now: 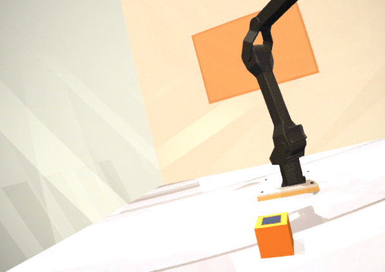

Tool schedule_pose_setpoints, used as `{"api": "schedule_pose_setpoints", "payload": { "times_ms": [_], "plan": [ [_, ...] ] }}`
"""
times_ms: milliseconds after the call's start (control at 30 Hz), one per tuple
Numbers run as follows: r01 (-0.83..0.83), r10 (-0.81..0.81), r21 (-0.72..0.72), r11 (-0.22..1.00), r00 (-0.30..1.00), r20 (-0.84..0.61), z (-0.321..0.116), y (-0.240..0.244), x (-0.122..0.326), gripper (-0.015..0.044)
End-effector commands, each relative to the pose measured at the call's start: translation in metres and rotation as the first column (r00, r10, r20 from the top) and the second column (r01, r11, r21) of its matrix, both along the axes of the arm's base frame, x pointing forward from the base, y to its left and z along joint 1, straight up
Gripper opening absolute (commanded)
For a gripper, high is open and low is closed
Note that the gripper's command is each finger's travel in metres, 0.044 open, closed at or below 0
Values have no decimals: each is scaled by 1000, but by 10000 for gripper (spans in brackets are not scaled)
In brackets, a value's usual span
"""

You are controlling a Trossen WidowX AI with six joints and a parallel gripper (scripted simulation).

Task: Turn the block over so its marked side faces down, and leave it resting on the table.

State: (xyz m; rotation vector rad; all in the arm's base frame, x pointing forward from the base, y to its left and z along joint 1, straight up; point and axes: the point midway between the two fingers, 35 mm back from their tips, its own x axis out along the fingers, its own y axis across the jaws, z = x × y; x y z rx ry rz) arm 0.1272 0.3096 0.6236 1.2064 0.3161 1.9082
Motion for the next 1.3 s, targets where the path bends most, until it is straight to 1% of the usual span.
{"api": "schedule_pose_setpoints", "payload": {
  "times_ms": [0,133,267,433,600,767,933,1100,1200,1267],
  "plan": [
    [177,-182,-109,978,982,-43,-30,17,55,440],
    [351,-373,-241,905,927,-47,-66,20,112,440],
    [492,-540,-387,780,842,-17,-108,12,166,440],
    [599,-694,-567,565,717,67,-169,-13,225,440],
    [618,-773,-722,312,607,186,-232,-54,271,440],
    [553,-781,-832,52,542,311,-296,-106,298,440],
    [415,-732,-889,-193,542,413,-358,-166,305,440],
    [232,-651,-889,-396,612,450,-412,-229,290,440],
    [110,-596,-864,-491,681,426,-440,-265,271,440],
    [23,-557,-837,-546,736,384,-456,-290,253,440]
  ]
}}
